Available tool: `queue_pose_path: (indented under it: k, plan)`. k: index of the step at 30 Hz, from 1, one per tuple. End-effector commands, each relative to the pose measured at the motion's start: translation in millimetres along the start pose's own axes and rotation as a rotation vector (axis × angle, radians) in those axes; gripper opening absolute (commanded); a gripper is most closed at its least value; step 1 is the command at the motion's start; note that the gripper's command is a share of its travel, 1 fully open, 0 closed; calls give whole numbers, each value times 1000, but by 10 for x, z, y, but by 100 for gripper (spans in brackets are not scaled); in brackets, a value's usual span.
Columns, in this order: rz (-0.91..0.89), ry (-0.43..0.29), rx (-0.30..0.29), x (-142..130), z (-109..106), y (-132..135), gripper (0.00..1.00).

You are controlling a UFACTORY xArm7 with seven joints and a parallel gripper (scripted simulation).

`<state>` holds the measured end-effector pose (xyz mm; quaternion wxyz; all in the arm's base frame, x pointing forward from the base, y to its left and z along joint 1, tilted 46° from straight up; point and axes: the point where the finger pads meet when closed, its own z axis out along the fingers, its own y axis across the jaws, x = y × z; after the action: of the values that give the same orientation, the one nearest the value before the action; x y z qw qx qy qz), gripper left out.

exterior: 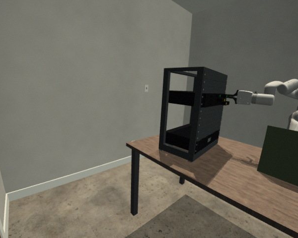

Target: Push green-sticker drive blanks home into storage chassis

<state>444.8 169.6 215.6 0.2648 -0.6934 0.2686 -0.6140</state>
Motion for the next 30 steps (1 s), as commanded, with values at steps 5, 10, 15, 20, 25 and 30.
queue_pose_path:
  k: [5, 10, 15, 20, 25, 30]
  plan:
    - [1, 0, 3, 1, 18, -20, 0]
    - [1, 0, 3, 1, 92, -21, 0]
    - [1, 0, 3, 1, 105, -21, 0]
    - [1, 0, 3, 1, 106, -21, 0]
    - [1, 0, 3, 1, 131, -21, 0]
    - [1, 0, 3, 1, 200, -21, 0]
